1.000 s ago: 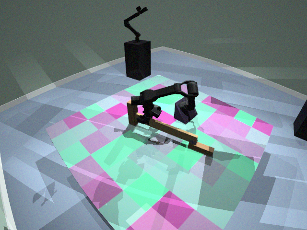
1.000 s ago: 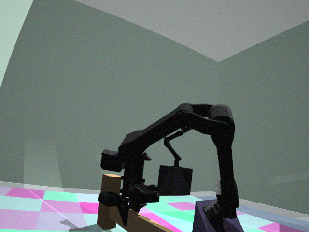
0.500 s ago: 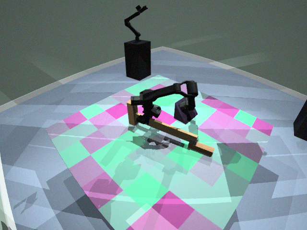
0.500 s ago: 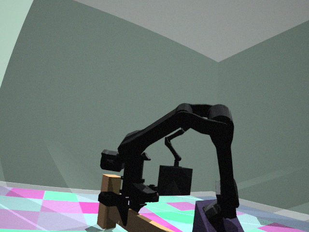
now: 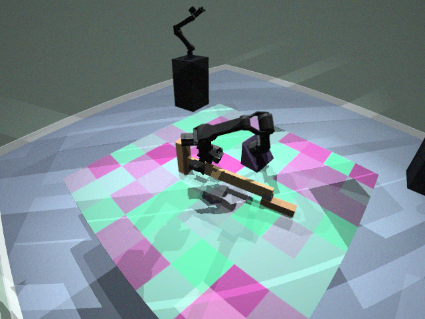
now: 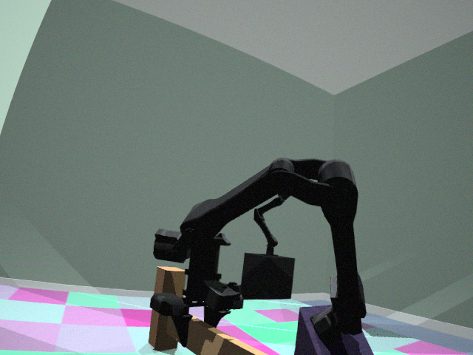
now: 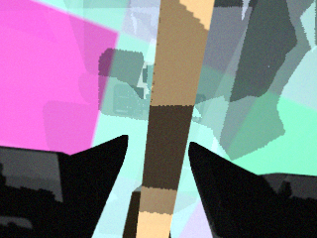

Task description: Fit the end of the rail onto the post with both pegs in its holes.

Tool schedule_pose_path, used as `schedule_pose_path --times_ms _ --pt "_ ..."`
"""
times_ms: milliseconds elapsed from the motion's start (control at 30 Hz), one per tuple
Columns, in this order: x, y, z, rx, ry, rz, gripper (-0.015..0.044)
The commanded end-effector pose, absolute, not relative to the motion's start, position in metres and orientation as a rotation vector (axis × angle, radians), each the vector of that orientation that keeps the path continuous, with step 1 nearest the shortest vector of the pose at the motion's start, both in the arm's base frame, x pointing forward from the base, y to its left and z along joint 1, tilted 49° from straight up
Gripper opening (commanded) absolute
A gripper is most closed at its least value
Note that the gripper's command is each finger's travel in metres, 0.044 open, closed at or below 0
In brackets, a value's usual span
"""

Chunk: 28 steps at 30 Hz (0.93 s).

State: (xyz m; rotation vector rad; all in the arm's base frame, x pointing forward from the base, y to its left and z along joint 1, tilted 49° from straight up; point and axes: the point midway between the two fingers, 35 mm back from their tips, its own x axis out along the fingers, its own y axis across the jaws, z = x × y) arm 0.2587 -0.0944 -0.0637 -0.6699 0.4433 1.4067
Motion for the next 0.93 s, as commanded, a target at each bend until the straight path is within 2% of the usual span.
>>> schedule_pose_path --times_ms 0,133,300,467,900 --pt "0.259 -0.094 -0.064 -0.671 0.443 1.406 0.0341" --pt "0.259 -0.094 -0.064 -0.671 0.443 1.406 0.044" --pt "0.259 -0.095 -0.061 -0.672 0.443 1.405 0.044" --pt "0.251 -0.096 -0.022 -0.683 0.445 1.393 0.044" --pt "0.251 -0.096 -0.022 -0.683 0.445 1.393 0.044"
